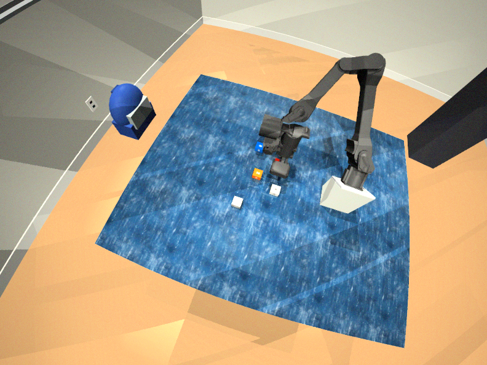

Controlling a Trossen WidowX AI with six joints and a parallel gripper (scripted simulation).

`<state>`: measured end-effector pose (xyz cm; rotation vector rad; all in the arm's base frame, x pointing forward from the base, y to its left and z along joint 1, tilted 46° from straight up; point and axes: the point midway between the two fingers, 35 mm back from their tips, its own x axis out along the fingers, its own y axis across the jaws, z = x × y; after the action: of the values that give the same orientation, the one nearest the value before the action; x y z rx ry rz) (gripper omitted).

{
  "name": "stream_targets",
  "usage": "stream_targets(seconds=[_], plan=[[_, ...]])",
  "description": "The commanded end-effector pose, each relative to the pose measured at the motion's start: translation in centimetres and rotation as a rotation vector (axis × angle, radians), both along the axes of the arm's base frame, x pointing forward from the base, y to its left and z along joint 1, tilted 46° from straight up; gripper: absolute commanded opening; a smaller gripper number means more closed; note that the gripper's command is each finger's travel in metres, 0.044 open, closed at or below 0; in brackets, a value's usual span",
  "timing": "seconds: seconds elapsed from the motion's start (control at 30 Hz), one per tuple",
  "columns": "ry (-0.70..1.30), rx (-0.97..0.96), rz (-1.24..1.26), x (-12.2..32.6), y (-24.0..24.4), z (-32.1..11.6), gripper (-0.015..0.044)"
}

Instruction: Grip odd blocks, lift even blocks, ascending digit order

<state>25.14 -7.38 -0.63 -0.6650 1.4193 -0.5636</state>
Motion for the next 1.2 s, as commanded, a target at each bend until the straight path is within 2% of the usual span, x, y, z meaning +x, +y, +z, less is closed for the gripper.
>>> stream_targets(seconds=[0.0,0.03,0.4,0.47,0.63,0.77,1.17], plan=[[0.001,-0.003,0.003,0.0,0.0,0.0,0.0382],[0.001,-0.003,0.003,0.0,0.0,0.0,0.04],[0.001,-0.001,0.003,-0.3,2.6,2.5,0.04],[0.001,0.002,0.003,-0.2,3.4,3.2,0.0348],[0.003,0.003,0.003,-0.8,8.2,7.9,0.0216],[0.002,0.002,0.003,-0.9,8.4,8.1,0.012],[0.002,0.004,0.003,0.2,9.4,7.5,0.012]])
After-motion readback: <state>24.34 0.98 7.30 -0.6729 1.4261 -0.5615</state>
